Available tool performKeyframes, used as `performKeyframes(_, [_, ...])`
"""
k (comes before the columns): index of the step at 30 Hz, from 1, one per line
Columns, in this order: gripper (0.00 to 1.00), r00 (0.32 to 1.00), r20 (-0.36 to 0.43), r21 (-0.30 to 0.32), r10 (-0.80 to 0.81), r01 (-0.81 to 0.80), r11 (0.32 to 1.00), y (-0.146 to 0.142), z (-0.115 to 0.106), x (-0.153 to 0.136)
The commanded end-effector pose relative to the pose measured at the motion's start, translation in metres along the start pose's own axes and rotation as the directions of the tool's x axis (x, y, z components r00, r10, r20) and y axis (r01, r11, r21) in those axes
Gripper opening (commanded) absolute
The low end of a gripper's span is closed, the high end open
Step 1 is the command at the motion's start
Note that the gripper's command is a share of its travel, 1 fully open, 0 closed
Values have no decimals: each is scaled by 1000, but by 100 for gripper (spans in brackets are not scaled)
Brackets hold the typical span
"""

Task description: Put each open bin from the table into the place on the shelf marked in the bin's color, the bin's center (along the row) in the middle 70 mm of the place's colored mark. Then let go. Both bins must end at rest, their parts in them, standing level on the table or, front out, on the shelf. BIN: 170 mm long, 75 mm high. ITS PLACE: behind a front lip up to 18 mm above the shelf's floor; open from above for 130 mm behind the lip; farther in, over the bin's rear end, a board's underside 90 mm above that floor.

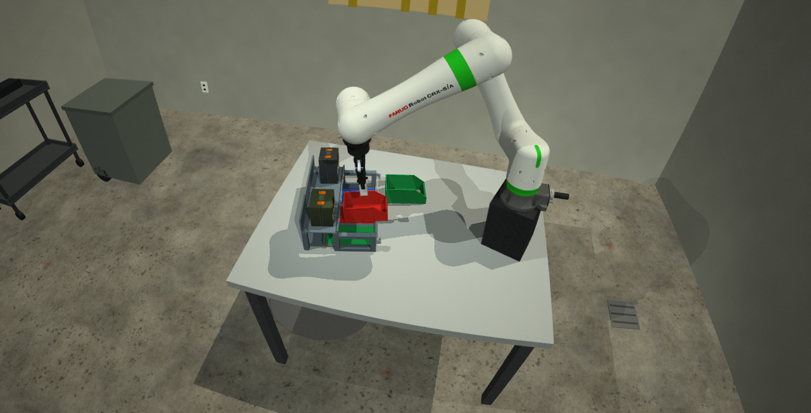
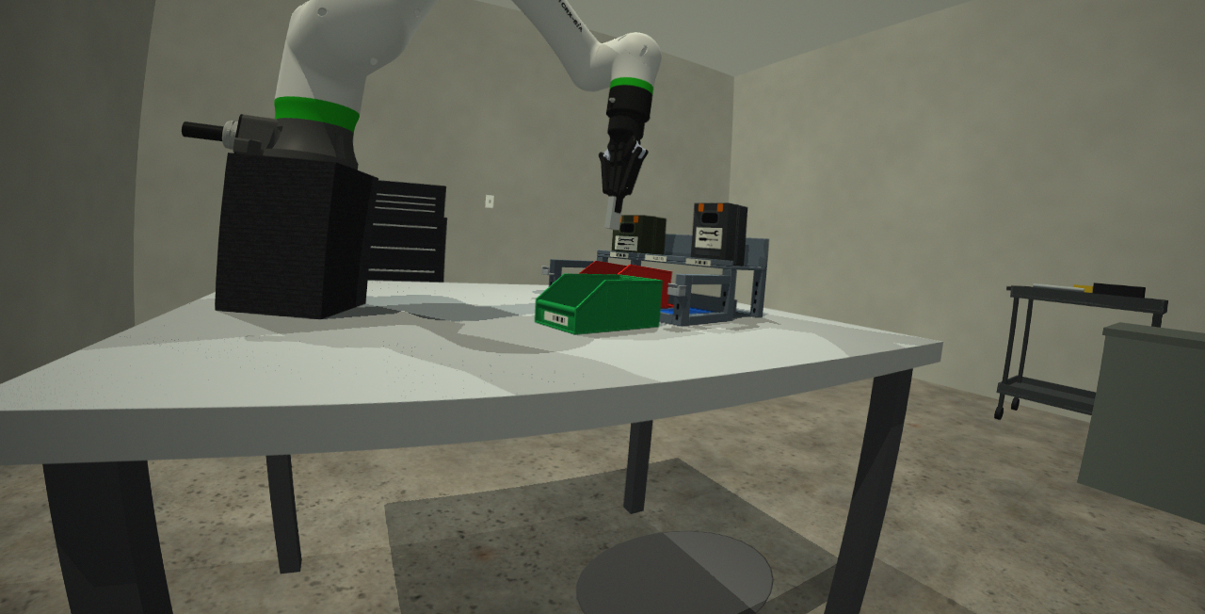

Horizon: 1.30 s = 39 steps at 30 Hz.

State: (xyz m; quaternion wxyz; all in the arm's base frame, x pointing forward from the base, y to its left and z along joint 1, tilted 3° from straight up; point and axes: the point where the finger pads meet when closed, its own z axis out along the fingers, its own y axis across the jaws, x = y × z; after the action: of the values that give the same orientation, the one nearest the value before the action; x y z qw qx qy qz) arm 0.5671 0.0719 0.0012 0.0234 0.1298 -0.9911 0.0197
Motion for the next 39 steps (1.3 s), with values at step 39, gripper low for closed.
performKeyframes(39, [0, 673, 36, 38, -739, 738, 674, -28, 17, 61])
